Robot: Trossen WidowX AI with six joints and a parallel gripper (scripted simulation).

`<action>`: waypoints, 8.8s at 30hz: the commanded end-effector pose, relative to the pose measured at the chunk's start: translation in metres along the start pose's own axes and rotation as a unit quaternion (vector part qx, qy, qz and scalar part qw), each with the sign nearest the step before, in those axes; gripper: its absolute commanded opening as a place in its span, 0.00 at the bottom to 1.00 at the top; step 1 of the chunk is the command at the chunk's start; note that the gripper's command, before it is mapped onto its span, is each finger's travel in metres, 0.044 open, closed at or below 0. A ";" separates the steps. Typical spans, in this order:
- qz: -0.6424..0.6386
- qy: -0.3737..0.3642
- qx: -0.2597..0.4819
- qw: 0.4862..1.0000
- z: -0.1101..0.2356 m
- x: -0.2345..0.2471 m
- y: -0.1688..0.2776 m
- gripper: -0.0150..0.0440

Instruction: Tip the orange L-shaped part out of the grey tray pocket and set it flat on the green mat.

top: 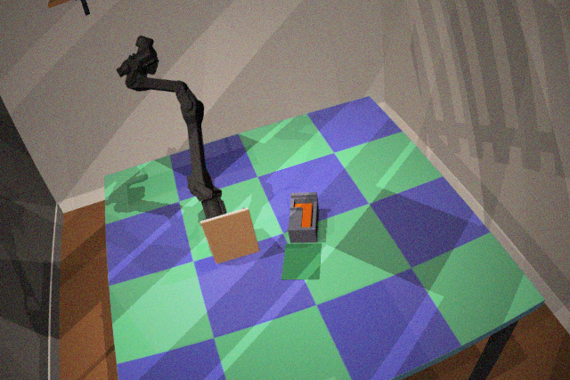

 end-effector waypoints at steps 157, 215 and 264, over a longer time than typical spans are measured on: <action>0.175 0.539 -0.258 0.782 0.241 -0.048 -0.739 0.56; 0.606 0.590 0.113 0.522 0.338 0.003 -0.703 0.73; 0.676 0.566 0.199 0.429 0.335 -0.043 -0.739 0.73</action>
Point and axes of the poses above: the point midway between the two fingers, 35 mm back from their tips, its own z axis back along the fingers, its own x axis across the jaws, y = z × x, the point moved 2 cm from there along z, back along the fingers, and after that the axes turned 8 degrees about -z, right-handed, at the moved point
